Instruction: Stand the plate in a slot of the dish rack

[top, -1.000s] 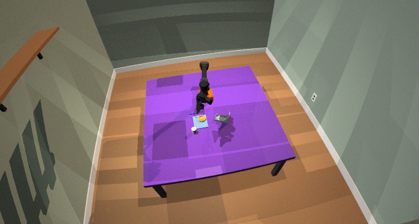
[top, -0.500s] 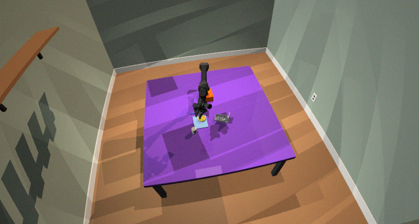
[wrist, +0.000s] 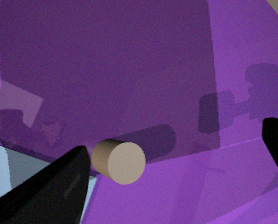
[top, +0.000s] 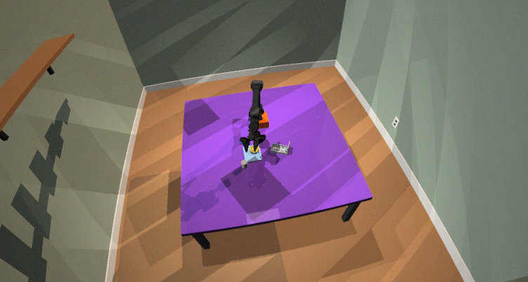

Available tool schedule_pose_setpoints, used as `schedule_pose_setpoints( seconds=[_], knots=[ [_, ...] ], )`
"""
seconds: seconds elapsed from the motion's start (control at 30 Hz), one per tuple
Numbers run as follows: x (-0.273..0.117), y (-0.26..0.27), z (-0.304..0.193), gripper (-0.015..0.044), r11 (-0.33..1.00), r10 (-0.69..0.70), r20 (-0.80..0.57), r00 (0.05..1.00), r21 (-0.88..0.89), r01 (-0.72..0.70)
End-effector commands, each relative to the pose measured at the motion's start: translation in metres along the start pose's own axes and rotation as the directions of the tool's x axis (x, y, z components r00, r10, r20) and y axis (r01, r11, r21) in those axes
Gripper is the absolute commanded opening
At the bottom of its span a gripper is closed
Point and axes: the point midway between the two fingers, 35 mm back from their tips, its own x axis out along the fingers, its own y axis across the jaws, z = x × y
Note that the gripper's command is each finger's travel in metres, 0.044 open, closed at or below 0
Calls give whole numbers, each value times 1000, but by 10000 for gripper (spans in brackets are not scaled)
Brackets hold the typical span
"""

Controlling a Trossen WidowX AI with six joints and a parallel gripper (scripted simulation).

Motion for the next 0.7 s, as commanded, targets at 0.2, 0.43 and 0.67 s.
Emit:
schedule_pose_setpoints(
  seconds=[0.2,0.43,0.67],
  knots=[
    [14,48,-33,400,957,205,-104,973,232,-177],
    [16,74,-51,400,893,320,-161,934,381,-241],
    [12,104,-71,400,794,449,-219,866,543,-274]
  ],
)
